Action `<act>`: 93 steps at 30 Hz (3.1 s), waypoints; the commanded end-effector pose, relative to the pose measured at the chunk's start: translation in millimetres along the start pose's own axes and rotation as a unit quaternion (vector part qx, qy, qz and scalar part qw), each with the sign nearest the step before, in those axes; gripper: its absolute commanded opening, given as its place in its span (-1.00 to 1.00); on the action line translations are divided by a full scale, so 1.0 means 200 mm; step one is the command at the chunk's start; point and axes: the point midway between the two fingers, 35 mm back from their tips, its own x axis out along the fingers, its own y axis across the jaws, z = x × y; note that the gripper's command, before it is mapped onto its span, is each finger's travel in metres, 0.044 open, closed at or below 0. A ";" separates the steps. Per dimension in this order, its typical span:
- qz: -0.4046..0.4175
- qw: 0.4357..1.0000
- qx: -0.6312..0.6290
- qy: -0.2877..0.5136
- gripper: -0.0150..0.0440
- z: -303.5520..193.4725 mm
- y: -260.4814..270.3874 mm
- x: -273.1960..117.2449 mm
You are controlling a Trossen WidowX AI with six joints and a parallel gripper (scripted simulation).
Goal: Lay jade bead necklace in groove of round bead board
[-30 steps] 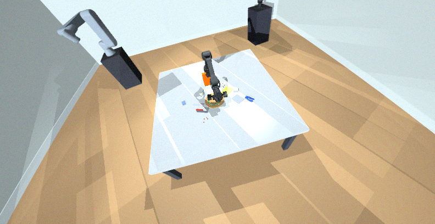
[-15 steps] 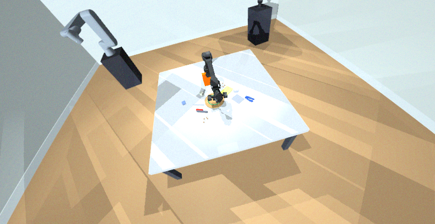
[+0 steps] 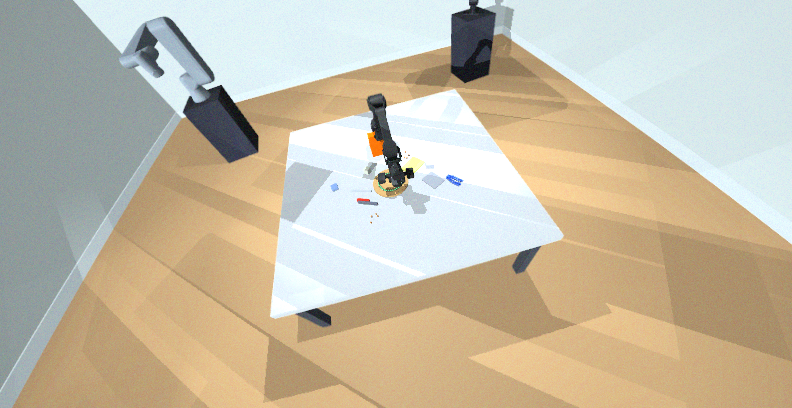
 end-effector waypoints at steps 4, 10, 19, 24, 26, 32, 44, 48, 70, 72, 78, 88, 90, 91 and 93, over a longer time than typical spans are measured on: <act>0.000 1.000 0.000 0.000 -0.49 0.00 0.00 0.00; 0.000 1.000 0.000 0.000 -0.49 0.00 0.00 0.00; 0.000 1.000 0.000 0.000 -0.49 0.00 0.00 0.00; 0.000 1.000 0.000 0.000 -0.49 0.00 0.00 0.00; 0.000 1.000 0.000 0.001 -0.49 0.00 0.00 -0.01; 0.001 1.000 -0.001 0.004 -0.49 -0.01 0.00 -0.03; 0.001 1.000 -0.001 0.004 -0.49 0.00 0.05 0.00; 0.001 1.000 -0.001 0.004 -0.49 0.00 0.05 0.01; 0.001 1.000 -0.003 0.000 0.75 0.01 0.05 -0.01; 0.001 1.000 -0.002 0.003 0.93 0.00 0.05 -0.03; 0.001 1.000 -0.001 0.003 1.00 0.00 0.04 -0.03; 0.001 1.000 -0.001 0.003 1.00 0.00 0.04 -0.03; 0.001 1.000 -0.001 0.003 1.00 0.00 0.04 -0.03; 0.001 1.000 -0.001 0.003 1.00 0.00 0.04 -0.03; 0.001 1.000 -0.002 0.004 0.91 0.00 0.04 -0.04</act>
